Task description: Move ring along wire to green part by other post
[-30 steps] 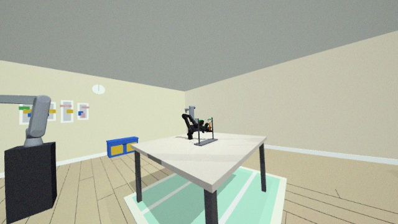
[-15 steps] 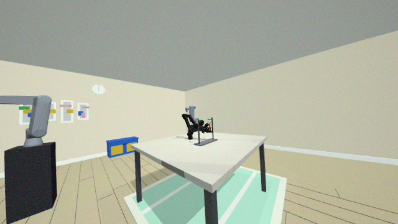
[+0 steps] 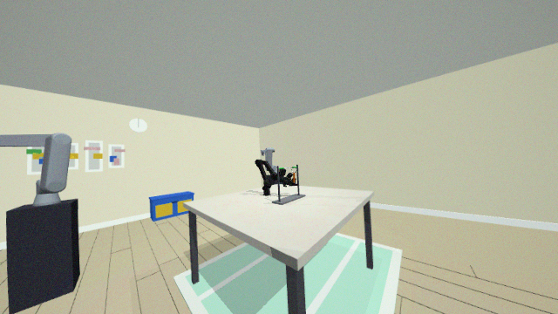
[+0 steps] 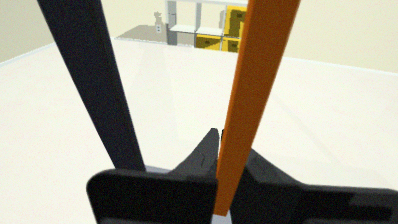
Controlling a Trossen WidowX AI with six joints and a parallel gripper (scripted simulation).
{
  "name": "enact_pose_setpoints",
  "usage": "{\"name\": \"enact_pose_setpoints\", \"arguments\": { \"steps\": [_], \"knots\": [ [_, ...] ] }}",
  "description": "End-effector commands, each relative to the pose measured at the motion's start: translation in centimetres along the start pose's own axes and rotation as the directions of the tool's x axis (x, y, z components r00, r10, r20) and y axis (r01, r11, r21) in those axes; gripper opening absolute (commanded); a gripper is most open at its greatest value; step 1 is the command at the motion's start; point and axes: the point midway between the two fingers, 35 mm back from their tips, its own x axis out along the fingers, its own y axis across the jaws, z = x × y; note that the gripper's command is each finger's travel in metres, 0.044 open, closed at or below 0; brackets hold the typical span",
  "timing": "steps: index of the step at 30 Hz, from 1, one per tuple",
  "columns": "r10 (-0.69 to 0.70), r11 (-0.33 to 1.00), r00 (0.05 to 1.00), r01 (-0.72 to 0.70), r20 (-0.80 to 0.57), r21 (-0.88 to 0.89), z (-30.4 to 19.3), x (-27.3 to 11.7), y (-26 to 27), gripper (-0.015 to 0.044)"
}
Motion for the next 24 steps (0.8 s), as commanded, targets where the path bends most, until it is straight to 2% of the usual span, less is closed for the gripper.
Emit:
{"name": "enact_pose_setpoints", "arguments": {
  "steps": [1,7,24],
  "knots": [
    [0.000,1.000,1.000,0.000,0.000,0.000,0.0,0.0,0.0,0.0007],
    [0.000,1.000,1.000,0.000,0.000,0.000,0.0,-0.1,0.0,0.0160],
    [-0.002,1.000,1.000,0.002,-0.003,0.003,0.2,-2.9,0.1,0.0160]
  ]
}}
